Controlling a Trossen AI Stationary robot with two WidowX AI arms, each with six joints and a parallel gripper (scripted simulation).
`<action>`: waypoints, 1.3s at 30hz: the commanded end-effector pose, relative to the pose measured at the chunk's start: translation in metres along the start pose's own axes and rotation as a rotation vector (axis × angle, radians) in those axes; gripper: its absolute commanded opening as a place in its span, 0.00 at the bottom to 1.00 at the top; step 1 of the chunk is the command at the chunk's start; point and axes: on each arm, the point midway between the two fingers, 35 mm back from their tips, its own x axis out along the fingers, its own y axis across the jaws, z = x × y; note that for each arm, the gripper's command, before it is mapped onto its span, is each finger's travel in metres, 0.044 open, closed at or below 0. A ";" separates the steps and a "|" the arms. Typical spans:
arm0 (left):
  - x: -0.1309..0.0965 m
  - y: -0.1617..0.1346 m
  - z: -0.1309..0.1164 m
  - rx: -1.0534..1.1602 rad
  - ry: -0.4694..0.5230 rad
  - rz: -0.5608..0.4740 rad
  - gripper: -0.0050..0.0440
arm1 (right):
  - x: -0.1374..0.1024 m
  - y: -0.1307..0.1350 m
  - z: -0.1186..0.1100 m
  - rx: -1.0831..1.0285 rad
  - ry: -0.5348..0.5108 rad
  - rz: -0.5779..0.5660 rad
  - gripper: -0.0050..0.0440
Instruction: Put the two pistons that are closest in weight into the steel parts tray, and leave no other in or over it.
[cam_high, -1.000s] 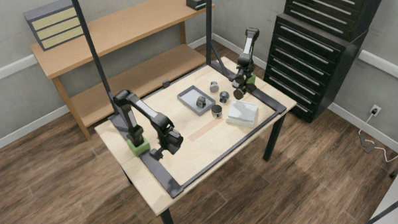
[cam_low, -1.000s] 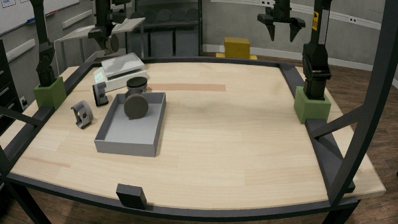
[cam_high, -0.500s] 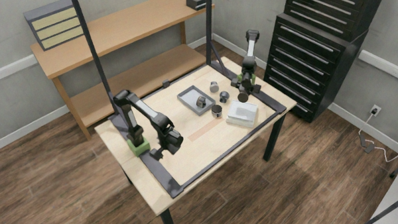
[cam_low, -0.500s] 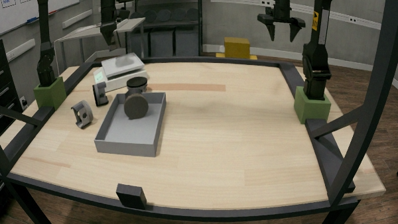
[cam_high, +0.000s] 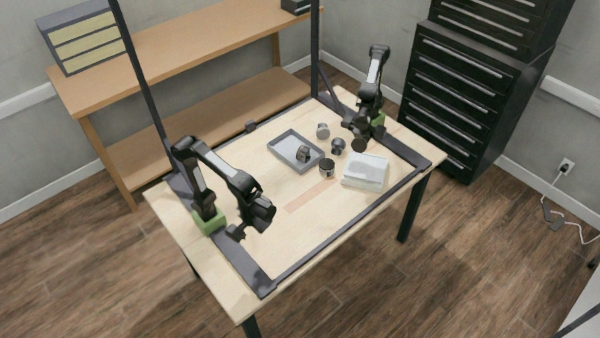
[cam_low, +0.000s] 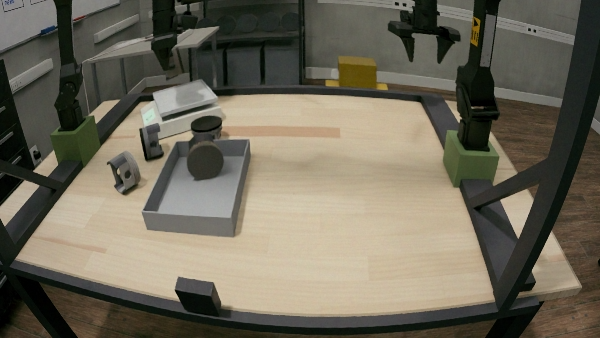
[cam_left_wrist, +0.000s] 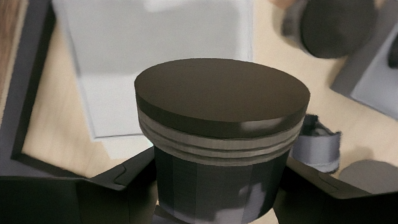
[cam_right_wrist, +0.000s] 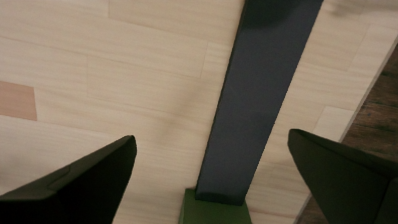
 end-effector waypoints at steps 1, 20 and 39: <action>-0.010 -0.022 0.002 0.115 -0.040 0.005 0.43 | -0.009 0.001 0.005 -0.006 -0.033 0.003 0.92; -0.009 -0.098 0.009 0.515 -0.037 0.002 0.43 | -0.009 0.001 0.005 -0.006 -0.033 0.003 0.92; -0.009 -0.184 0.011 0.819 -0.036 0.004 0.43 | -0.009 0.001 0.005 -0.006 -0.033 0.003 0.92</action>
